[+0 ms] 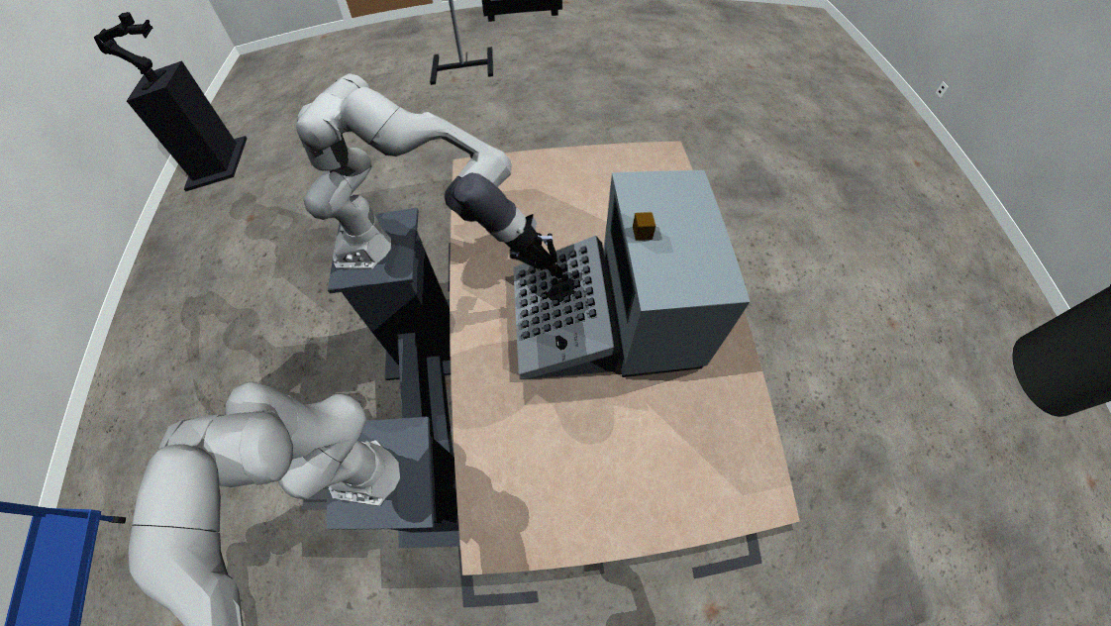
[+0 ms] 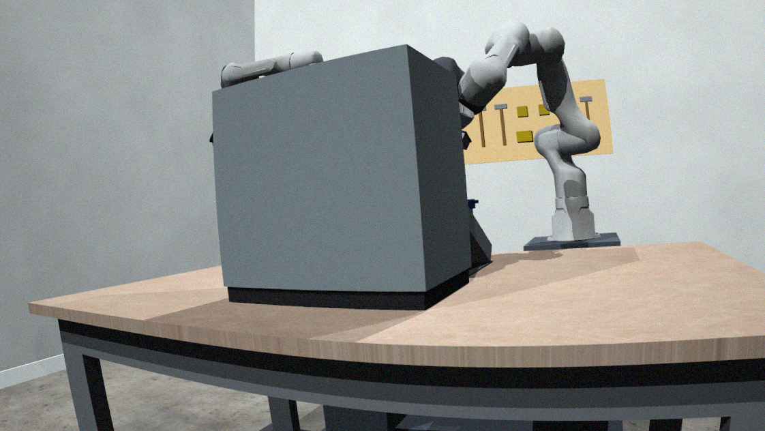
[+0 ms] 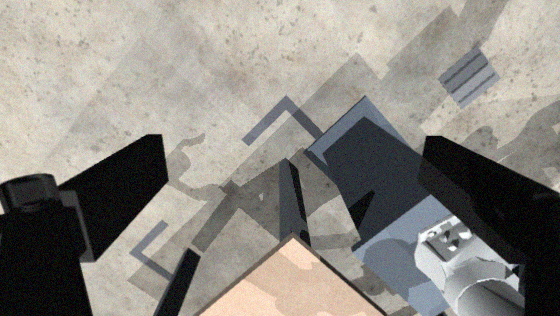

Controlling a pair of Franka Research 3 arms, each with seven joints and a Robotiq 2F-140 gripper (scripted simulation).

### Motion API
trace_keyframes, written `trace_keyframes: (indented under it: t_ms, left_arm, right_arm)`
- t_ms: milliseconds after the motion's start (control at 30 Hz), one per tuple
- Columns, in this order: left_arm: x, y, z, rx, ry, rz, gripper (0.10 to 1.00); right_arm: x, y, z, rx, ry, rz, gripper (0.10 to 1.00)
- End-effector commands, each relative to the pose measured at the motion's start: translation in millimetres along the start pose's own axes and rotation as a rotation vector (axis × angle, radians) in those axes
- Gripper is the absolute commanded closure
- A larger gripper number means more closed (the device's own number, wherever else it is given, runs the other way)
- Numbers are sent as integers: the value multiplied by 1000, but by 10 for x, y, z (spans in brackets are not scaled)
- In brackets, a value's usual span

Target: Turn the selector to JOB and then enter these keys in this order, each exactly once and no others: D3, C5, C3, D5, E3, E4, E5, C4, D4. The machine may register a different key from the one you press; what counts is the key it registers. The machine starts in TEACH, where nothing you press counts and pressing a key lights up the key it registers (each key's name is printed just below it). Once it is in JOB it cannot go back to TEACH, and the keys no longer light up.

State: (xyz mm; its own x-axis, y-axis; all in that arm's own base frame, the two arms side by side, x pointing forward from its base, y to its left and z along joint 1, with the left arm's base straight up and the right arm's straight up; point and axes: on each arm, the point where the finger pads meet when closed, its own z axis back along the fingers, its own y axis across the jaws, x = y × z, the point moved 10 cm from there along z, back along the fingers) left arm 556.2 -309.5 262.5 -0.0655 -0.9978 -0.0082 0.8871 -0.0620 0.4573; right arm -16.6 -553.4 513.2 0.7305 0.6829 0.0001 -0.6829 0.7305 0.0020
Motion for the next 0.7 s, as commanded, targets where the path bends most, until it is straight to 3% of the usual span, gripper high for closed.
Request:
trace_keyframes:
  t_ms: [0, 667]
  left_arm:
    - [8, 20, -45, 8, -4, 11, 999]
    - [8, 20, -91, 8, -4, 11, 999]
  right_arm:
    - [-5, -8, -3, -2, 0, 4, 98]
    - [-5, -8, -3, -2, 0, 4, 98]
